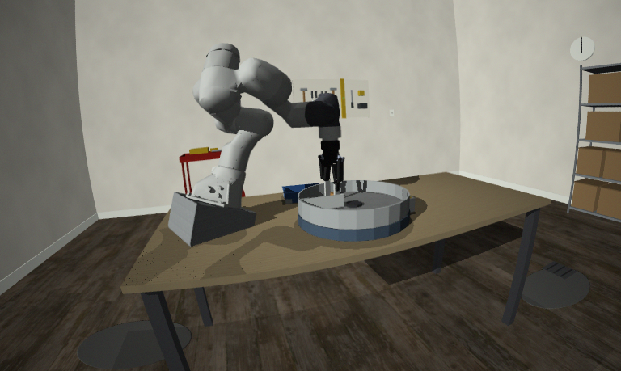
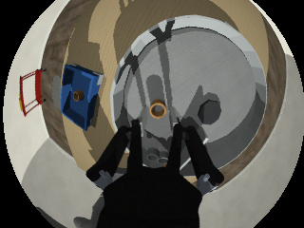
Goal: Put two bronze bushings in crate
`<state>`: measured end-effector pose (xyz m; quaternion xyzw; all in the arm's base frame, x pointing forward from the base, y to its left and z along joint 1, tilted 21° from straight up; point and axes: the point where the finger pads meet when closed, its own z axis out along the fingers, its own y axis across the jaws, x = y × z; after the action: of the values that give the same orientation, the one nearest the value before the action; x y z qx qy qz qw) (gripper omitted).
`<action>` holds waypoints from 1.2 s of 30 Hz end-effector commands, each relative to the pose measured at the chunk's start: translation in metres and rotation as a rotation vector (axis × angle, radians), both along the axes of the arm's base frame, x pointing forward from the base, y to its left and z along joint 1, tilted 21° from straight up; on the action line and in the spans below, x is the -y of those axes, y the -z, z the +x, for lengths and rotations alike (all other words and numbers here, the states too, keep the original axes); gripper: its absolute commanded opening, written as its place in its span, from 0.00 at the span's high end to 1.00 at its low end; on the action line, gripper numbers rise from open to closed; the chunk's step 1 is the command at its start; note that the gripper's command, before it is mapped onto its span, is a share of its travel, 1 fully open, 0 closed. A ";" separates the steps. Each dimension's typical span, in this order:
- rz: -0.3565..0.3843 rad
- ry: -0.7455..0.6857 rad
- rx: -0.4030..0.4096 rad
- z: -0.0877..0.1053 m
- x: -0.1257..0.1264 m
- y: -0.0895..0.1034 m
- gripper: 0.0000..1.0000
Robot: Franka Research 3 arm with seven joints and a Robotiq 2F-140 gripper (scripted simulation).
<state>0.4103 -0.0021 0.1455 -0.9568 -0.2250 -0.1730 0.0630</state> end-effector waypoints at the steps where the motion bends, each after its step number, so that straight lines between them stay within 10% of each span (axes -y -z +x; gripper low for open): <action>1: 0.002 0.004 0.000 0.000 -0.001 0.000 0.68; 8: 0.002 0.004 0.000 0.000 -0.001 0.000 0.68; 9: 0.002 0.004 0.000 0.000 -0.001 0.000 1.00; 36: 0.002 0.004 0.000 0.000 -0.001 0.000 1.00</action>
<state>0.4103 -0.0020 0.1456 -0.9568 -0.2249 -0.1732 0.0631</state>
